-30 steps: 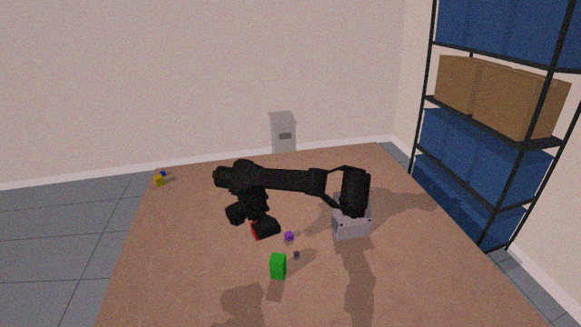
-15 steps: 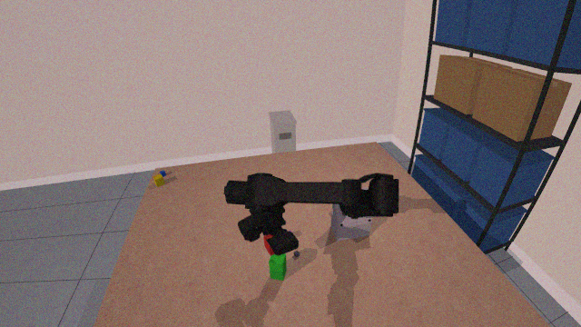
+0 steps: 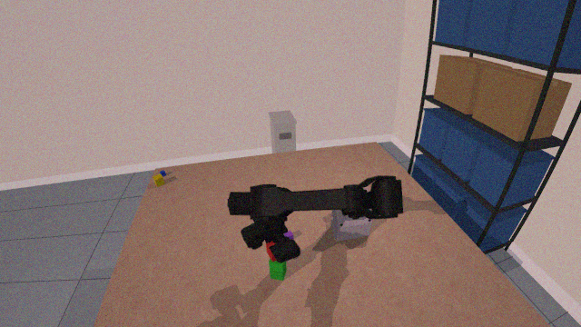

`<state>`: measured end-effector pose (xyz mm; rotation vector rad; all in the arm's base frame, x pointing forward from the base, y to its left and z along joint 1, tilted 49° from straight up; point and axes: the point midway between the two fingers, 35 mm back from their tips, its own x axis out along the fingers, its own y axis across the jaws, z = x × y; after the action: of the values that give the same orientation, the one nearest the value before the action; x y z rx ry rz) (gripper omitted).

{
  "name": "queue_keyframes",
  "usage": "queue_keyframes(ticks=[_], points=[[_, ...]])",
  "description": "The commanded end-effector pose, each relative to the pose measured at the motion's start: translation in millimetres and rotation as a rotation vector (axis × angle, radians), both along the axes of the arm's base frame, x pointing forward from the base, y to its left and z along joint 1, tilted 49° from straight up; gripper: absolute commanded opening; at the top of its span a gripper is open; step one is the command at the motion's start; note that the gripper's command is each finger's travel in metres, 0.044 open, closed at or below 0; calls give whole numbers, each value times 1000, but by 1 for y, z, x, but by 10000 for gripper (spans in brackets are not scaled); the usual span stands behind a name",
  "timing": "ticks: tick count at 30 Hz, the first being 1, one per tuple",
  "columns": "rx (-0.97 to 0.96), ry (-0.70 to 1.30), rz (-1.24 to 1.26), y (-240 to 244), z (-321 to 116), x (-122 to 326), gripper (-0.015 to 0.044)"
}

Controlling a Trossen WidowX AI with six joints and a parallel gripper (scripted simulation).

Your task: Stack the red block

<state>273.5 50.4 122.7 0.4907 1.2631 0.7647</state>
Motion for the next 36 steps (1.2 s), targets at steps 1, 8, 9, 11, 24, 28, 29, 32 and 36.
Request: queue_keyframes(ticks=[1,8,9,11,24,28,29,32,36], points=[[8,2,-2,10,-7,0,0],[8,2,-2,10,-7,0,0],[8,2,-2,10,-7,0,0],[8,2,-2,10,-7,0,0],[8,2,-2,10,-7,0,0],[2,2,1,9,-7,0,53],[2,2,1,9,-7,0,79],[2,2,1,9,-7,0,157],[2,2,1,9,-7,0,263]])
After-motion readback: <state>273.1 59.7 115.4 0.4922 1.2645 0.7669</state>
